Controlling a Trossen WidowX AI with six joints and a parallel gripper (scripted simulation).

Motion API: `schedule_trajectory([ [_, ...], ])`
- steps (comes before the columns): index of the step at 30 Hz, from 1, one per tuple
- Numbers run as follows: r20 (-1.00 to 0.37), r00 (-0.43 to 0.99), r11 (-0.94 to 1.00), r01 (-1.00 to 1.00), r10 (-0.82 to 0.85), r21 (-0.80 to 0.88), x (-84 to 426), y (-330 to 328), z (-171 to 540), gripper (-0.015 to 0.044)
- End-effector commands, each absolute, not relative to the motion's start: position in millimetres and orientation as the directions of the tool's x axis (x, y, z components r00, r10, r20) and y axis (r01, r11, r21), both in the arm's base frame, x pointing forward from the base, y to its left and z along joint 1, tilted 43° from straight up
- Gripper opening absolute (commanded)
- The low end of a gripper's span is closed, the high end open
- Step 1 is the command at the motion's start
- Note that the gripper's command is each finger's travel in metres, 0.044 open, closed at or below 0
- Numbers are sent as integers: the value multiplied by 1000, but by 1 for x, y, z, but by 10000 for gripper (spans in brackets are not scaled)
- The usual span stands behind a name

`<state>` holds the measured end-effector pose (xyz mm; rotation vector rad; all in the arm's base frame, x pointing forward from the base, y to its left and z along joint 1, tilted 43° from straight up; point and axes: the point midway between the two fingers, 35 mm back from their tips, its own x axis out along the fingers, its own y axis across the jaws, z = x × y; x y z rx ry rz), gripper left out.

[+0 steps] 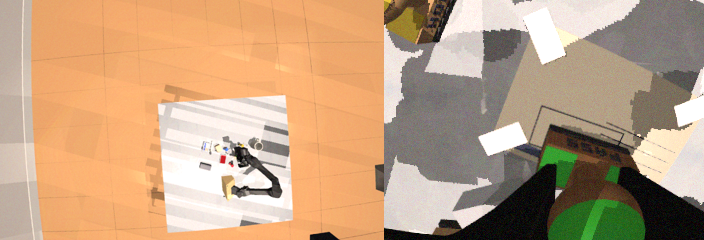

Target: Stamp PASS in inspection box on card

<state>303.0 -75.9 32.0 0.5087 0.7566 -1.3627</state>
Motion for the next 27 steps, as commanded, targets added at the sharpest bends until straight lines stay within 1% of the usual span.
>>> schedule_trajectory([
  [1, -736, 45, 159, 984, -675, -86, 306, -70, 39, 0],
  [27, -737, 45, 159, 984, -675, -86, 304, -42, 70, 0],
])
